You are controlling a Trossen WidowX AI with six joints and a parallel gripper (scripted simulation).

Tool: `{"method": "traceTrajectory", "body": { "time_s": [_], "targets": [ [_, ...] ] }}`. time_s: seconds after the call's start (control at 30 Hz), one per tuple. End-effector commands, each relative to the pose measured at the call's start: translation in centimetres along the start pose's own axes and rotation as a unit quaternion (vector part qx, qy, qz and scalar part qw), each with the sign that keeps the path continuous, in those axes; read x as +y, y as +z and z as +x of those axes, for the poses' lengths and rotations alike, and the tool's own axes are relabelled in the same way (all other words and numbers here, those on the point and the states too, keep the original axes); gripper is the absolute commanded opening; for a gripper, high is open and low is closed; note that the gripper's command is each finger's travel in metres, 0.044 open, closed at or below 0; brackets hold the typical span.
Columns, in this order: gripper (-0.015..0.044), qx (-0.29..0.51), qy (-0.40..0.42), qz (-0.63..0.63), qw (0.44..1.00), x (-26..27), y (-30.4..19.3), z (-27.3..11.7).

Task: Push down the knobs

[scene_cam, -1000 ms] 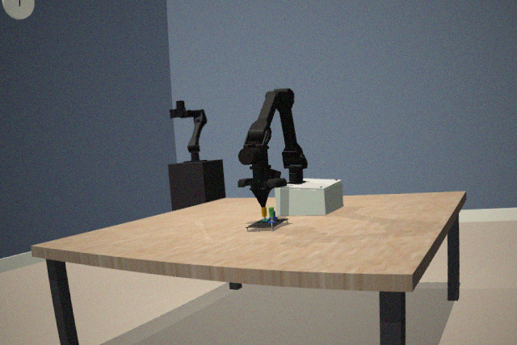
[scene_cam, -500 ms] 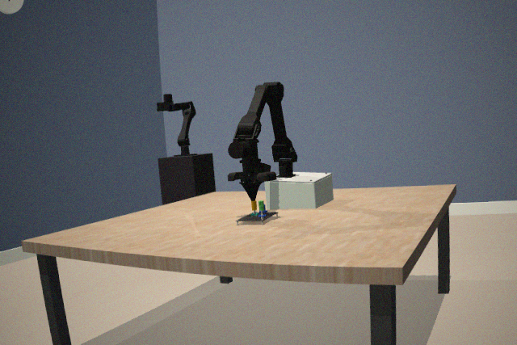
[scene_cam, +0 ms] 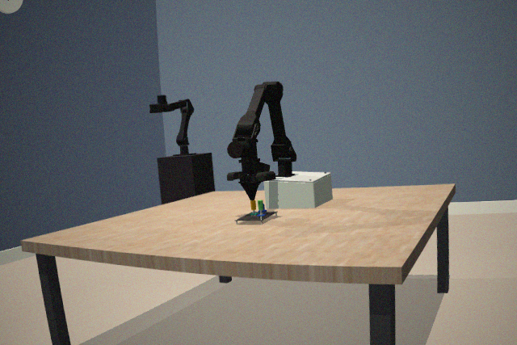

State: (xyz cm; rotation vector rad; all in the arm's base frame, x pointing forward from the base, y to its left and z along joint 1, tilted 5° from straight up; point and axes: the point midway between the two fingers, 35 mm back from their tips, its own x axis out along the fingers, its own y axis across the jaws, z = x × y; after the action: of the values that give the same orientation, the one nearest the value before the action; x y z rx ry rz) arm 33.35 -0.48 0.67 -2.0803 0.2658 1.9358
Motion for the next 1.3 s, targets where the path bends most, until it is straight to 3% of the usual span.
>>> {"method": "traceTrajectory", "body": {
  "time_s": [0.0,1.27],
  "targets": [
    [0.0000,-0.002,-0.002,0.001,1.000,-0.10,0.04,0.71],
    [0.0000,-0.002,-0.002,0.001,1.000,-0.10,0.05,1.11]
  ]
}}
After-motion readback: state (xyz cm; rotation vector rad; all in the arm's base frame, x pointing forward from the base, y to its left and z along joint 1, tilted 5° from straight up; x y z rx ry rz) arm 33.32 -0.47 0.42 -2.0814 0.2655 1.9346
